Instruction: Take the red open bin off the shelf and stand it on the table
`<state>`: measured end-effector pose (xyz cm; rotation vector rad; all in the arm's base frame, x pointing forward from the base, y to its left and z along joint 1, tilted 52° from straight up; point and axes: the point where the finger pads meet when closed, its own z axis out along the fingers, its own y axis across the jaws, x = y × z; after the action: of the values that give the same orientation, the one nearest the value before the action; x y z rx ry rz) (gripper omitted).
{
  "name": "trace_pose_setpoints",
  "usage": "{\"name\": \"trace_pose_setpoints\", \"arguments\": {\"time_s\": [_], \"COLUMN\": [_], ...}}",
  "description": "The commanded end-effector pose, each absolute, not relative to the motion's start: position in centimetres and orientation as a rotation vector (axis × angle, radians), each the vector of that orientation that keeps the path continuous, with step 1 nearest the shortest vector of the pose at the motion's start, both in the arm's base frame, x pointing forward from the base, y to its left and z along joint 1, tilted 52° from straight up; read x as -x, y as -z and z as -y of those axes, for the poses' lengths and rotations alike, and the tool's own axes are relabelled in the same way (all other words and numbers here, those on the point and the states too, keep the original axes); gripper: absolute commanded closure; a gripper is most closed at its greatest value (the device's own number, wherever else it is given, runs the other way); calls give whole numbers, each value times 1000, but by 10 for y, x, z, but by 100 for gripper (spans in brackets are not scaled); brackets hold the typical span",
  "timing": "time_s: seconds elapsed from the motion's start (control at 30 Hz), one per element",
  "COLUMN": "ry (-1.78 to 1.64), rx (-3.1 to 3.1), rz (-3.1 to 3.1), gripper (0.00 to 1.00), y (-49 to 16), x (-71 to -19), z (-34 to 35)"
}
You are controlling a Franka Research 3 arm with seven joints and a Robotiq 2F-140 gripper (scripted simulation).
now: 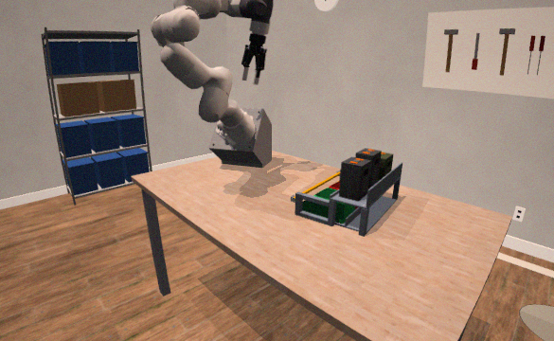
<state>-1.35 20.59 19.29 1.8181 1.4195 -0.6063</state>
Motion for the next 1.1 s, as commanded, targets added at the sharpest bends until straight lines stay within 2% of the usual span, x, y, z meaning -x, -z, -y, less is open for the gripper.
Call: {"name": "trace_pose_setpoints", "arguments": {"time_s": [0.0, 0.4, 0.57, 0.97, 1.07], "ry": [662, 662, 759, 759, 821], "rx": [-1928, -1928, -2073, -2073, -2152], "rz": [-1297, -1297, -1115, -1115, -1003], "gripper": [43, 43, 43, 43, 43], "y": [-192, -192, -192, -192, -192], "x": [-15, -15, -56, -56, -78], "z": [-208, -208, -201, -201, -191]}}
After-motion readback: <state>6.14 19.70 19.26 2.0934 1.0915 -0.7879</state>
